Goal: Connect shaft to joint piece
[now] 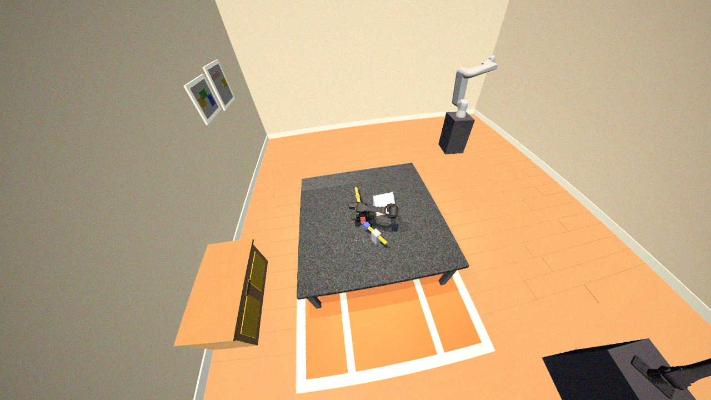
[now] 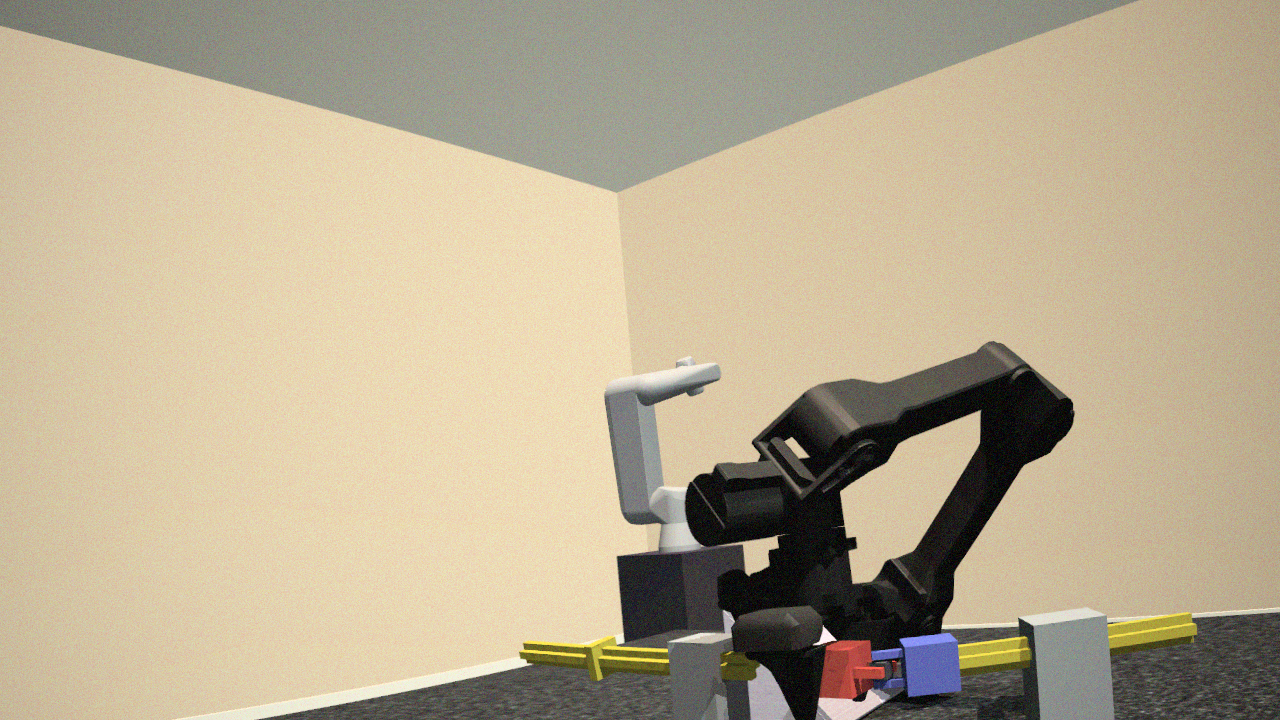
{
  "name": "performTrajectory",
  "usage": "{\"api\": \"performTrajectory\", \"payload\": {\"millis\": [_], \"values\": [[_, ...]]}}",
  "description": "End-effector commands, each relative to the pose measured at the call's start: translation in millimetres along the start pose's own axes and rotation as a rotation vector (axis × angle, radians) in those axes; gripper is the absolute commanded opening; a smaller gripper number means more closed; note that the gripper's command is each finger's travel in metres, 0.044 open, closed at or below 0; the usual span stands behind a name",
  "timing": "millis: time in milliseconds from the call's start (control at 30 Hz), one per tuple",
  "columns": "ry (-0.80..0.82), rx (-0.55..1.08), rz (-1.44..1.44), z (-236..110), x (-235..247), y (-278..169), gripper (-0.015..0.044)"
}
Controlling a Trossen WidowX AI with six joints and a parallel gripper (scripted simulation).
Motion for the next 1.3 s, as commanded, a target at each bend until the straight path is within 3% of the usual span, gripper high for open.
{"api": "performTrajectory", "payload": {"millis": [0,233,567,1267], "values": [[0.007,-0.044,0.000,-4.4,-0.6,-4.0,0.0440],[0.069,-0.238,0.006,-27.1,-6.8,-22.5,0.0440],[0.079,-0.240,-0.014,-32.2,-7.1,-22.9,0.0440],[0.292,-0.299,-0.612,-153.3,-36.5,-19.8,0.0440]]}}
Point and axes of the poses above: the point midway between the two fingers, 35 mm back from their tips, its own z axis out along the fingers, its own x axis across the jaws, y = z × x, the point moved 7 cm from there along -z, back along the fingers, and after that the axes turned 14 degrees about z, right-handed, at the moved point
